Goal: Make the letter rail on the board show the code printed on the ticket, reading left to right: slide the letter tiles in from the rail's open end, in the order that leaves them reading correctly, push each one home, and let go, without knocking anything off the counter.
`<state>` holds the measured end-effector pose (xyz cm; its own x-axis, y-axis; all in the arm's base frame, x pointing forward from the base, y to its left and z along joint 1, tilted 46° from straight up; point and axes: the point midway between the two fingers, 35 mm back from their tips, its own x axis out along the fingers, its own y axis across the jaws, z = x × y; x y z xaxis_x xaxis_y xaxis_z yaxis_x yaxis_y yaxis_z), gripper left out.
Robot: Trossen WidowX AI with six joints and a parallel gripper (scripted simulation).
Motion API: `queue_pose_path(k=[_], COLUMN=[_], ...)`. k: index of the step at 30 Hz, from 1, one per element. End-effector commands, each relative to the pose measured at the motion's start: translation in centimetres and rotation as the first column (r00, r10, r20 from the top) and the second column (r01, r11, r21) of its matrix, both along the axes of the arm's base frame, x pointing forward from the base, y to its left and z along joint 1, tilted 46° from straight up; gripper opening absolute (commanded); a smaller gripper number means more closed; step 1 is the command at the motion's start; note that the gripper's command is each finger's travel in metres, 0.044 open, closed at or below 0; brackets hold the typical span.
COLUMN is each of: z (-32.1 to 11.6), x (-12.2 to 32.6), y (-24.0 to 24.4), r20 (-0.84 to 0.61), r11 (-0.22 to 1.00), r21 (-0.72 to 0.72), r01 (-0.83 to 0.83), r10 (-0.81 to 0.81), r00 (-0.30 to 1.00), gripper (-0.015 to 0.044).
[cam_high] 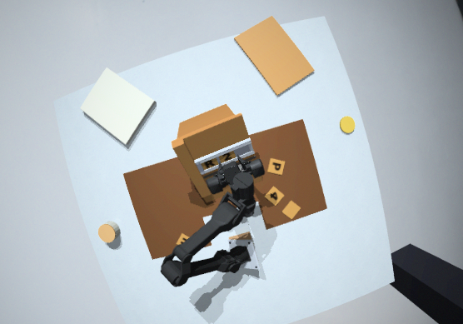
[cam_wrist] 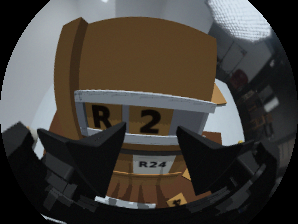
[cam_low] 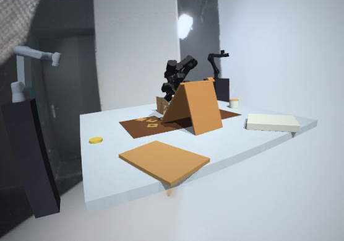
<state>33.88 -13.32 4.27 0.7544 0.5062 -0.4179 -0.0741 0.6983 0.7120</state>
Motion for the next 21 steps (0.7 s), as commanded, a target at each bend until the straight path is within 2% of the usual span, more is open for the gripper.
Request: queue_pose_path(k=[1,21], z=[0.1,0.3], x=[-0.3,-1.3], y=[-0.2,-0.7], r20=[0.008,0.008], r11=[1.0,1.0], r21=[-0.006,-0.006], r01=[-0.001,-0.001], r10=[0.001,0.001], r00=[1.0,1.0], gripper=[0.0295,0.0295])
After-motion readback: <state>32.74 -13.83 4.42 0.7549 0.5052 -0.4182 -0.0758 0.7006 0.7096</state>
